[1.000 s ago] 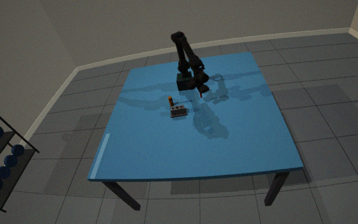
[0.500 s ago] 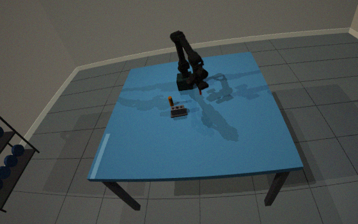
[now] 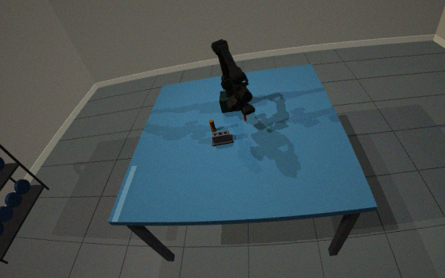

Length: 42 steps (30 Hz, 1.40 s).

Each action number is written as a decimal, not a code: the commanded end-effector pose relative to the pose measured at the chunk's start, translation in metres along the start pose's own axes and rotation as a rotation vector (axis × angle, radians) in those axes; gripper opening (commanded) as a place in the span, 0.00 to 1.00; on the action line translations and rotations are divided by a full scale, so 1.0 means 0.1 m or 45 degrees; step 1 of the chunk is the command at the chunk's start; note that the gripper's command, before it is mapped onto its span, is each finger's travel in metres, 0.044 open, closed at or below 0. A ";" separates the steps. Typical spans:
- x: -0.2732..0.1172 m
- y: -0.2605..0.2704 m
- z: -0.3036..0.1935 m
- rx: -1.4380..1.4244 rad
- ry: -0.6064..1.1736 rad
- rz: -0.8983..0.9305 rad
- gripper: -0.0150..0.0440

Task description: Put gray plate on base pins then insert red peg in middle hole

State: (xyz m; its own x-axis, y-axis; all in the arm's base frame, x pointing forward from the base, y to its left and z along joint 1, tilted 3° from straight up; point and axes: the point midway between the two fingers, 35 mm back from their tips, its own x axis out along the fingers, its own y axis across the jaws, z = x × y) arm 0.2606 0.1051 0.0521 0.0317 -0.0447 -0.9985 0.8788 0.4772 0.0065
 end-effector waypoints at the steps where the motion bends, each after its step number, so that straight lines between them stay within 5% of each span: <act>1: -0.01 0.05 0.13 -0.004 -0.002 0.003 0.25; 42: -0.04 0.06 1.40 0.015 -0.022 0.010 0.25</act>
State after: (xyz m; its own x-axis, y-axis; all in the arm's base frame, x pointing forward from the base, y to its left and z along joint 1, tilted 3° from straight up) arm 0.3278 -0.0040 0.0621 0.0458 -0.0578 -0.9973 0.8880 0.4596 0.0142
